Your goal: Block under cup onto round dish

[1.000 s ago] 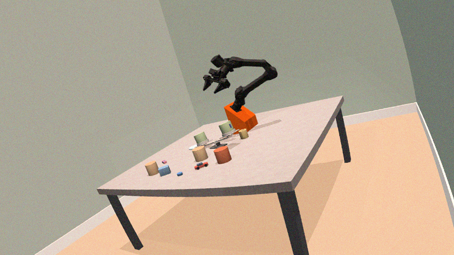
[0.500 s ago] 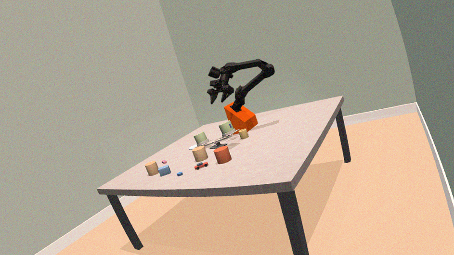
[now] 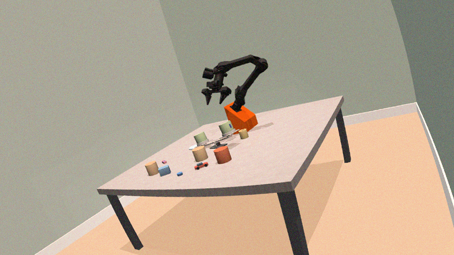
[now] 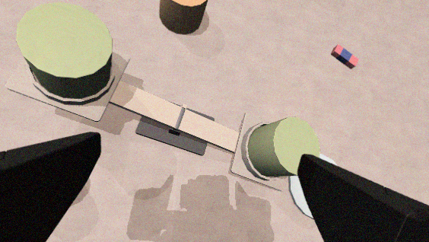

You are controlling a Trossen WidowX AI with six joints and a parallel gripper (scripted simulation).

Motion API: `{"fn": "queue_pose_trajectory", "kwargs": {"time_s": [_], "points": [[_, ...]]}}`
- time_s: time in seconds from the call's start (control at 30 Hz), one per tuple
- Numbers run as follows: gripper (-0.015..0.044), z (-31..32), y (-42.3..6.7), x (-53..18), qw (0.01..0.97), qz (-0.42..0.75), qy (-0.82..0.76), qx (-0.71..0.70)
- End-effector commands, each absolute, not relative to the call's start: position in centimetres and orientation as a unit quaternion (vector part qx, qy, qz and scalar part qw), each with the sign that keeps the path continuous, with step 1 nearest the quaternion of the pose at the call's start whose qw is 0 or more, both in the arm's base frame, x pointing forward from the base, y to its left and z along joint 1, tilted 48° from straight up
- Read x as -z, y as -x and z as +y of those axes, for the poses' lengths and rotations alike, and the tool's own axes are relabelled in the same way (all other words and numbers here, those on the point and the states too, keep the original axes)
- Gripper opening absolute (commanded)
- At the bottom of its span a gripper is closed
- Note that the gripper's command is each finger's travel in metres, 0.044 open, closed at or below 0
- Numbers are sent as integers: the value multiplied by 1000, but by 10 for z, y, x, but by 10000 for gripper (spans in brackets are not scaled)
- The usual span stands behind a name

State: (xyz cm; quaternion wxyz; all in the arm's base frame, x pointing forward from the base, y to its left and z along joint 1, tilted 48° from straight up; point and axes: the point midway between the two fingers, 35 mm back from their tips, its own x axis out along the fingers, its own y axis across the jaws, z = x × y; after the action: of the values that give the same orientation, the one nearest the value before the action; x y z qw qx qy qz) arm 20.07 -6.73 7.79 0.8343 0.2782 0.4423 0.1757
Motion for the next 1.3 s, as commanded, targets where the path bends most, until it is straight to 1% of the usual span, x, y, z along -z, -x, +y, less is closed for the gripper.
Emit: {"fn": "queue_pose_trajectory", "kwargs": {"time_s": [0.0, 0.3, 0.63, 1.27], "points": [[440, -74, -210, -68, 833, 455, -225, -221], [440, -84, -229, -43, 820, 461, -114, -319], [440, -90, -251, -6, 786, 442, 4, -433], [440, -80, -274, 91, 663, 335, 193, -642]]}}
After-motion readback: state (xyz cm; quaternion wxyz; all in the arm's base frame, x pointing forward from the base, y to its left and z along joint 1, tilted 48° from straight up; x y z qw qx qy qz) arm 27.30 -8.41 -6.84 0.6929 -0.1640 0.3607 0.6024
